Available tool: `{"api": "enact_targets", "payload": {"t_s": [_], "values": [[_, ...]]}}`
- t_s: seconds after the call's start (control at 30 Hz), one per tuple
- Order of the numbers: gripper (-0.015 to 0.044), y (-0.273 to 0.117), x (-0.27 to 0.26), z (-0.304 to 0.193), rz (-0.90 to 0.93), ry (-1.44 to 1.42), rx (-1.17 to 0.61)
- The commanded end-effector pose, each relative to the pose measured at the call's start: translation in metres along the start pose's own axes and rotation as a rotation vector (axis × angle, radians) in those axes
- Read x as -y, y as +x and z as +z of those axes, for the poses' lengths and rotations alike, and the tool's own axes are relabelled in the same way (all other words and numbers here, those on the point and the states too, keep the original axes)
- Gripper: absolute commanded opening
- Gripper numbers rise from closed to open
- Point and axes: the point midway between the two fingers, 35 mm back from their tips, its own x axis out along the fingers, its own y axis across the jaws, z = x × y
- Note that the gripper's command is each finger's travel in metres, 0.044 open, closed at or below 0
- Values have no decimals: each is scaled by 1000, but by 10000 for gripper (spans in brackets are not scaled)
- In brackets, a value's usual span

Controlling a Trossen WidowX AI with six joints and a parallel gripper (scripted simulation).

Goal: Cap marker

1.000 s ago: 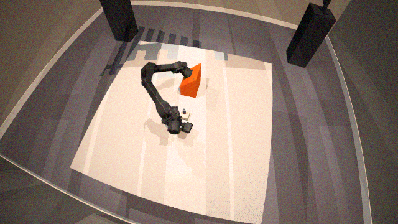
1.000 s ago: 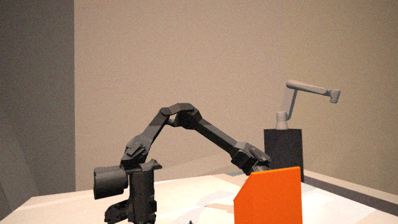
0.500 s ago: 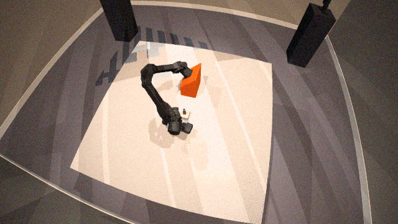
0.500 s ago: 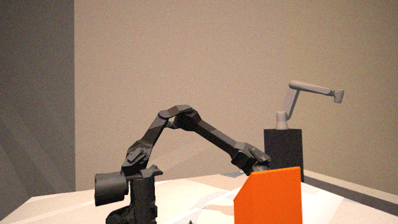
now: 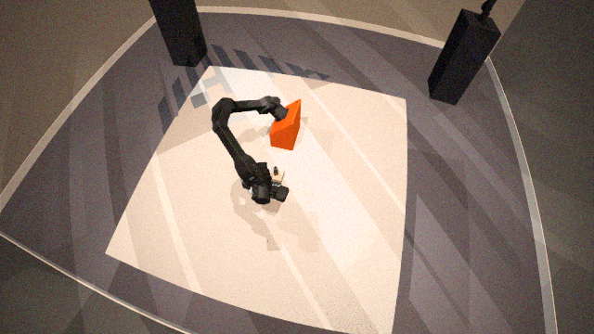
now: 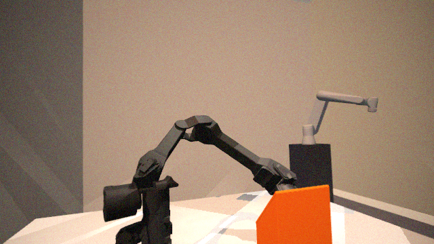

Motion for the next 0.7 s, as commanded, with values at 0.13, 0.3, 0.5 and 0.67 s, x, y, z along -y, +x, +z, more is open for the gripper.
{"api": "enact_targets", "payload": {"t_s": [0.13, 0.3, 0.5, 0.67], "values": [[0, -29, 0, 2, 7, 8, 4], [0, -44, 0, 1, 6, 8, 4], [0, -52, -1, -10, 10, 7, 4], [0, -62, -3, -27, 13, 6, 3]]}}
